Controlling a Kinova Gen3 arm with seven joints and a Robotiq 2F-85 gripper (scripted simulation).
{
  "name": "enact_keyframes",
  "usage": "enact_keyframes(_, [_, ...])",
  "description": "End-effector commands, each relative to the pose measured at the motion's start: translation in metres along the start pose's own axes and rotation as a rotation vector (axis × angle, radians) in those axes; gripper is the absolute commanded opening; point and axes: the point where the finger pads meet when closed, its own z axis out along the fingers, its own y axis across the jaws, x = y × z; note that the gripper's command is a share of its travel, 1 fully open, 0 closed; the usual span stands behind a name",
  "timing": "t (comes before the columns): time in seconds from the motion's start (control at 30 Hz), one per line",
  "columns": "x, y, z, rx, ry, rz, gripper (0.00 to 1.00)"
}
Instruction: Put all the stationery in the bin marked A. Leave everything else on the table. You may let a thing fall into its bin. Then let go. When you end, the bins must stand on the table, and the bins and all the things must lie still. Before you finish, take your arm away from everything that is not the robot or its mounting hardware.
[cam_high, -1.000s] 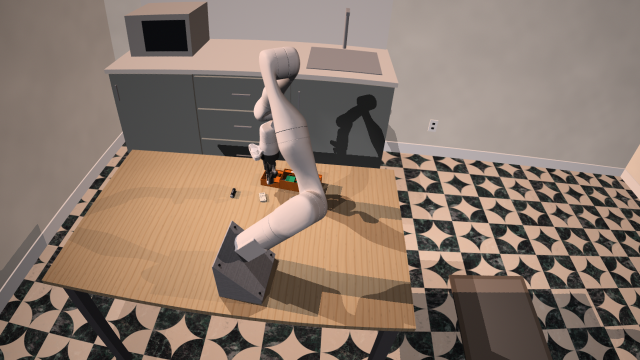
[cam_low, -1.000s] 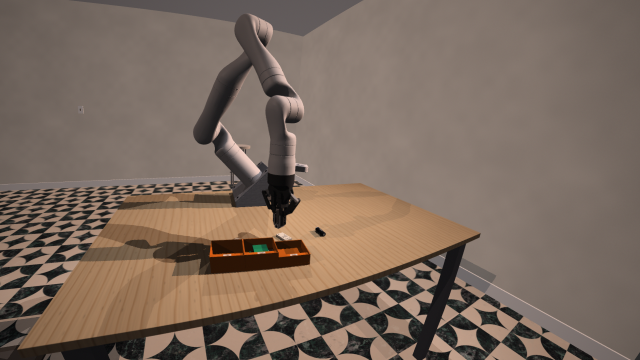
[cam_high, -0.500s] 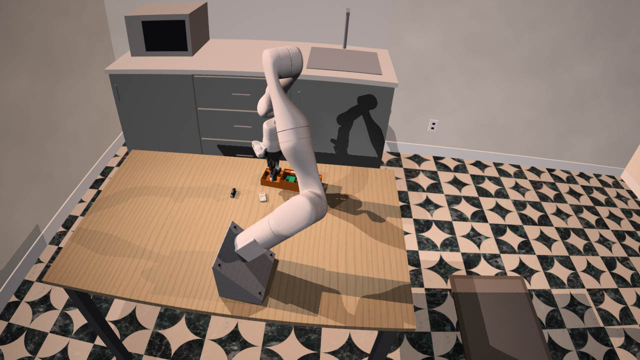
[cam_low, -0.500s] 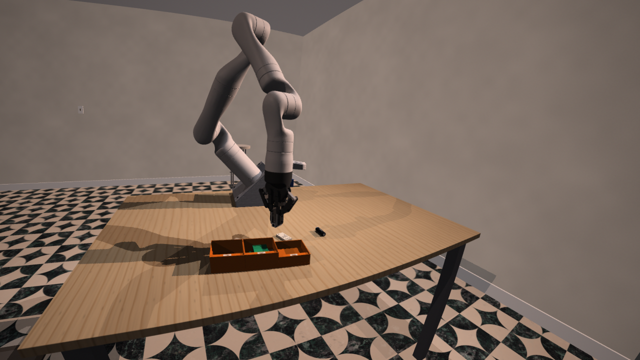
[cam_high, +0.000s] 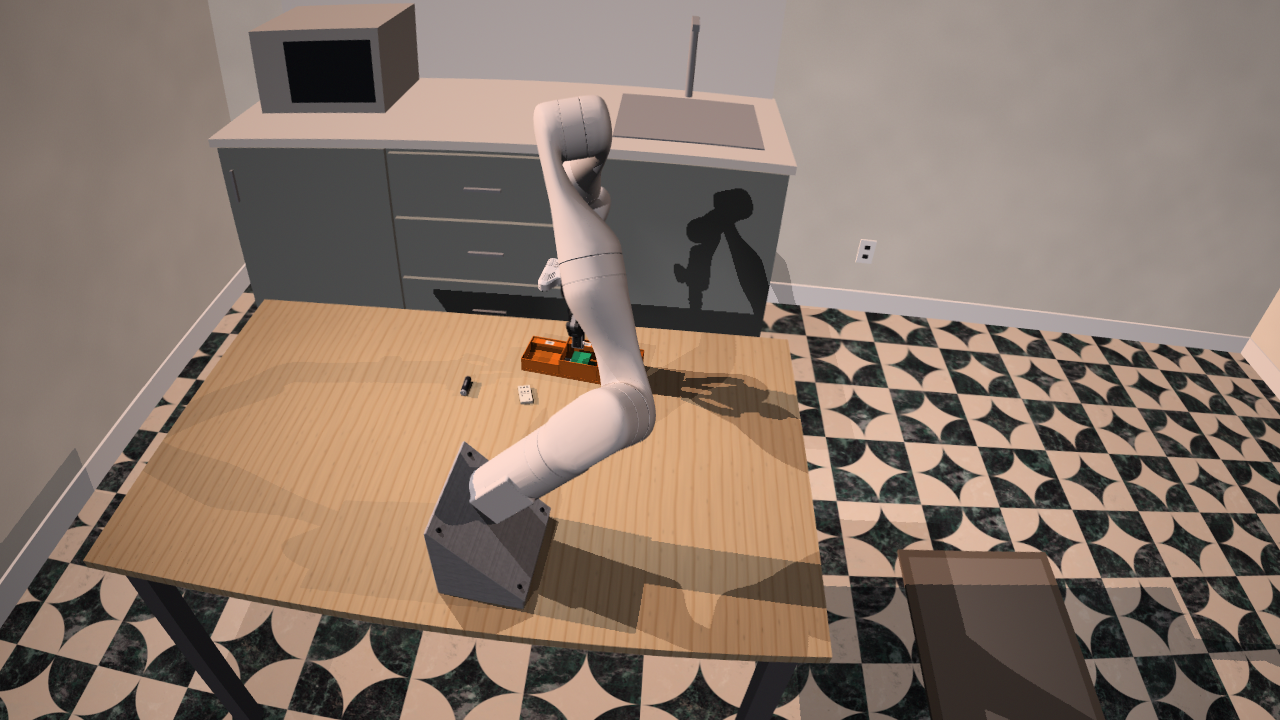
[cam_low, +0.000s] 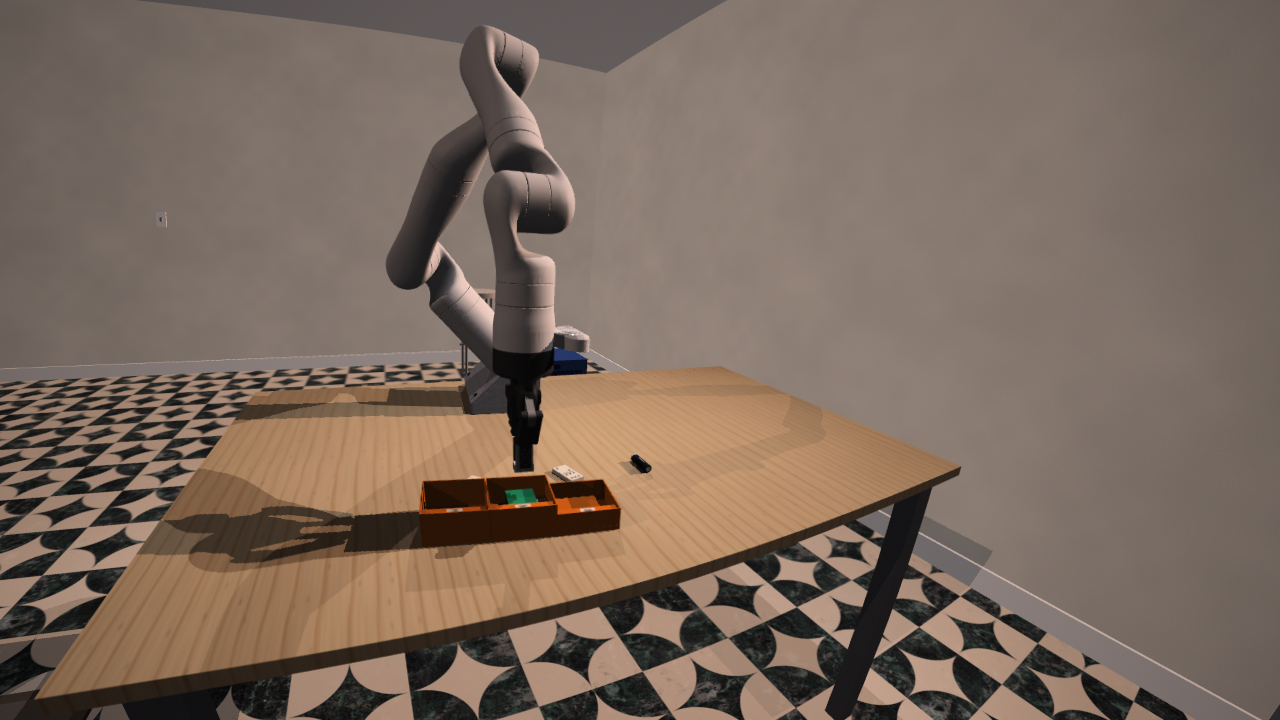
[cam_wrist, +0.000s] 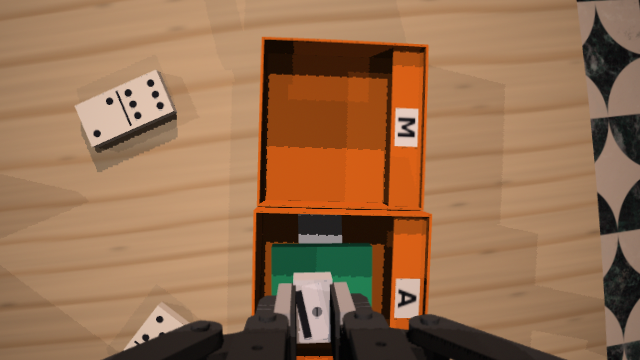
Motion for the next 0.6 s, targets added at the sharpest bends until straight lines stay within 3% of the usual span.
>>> enact_keyframes(0.0, [-0.0091,0.0081,0.0035,0.012,-0.007,0.06,0.1])
enact_keyframes(0.57, [-0.005,0.0061,0.0033,0.006,-0.006,0.049,0.1])
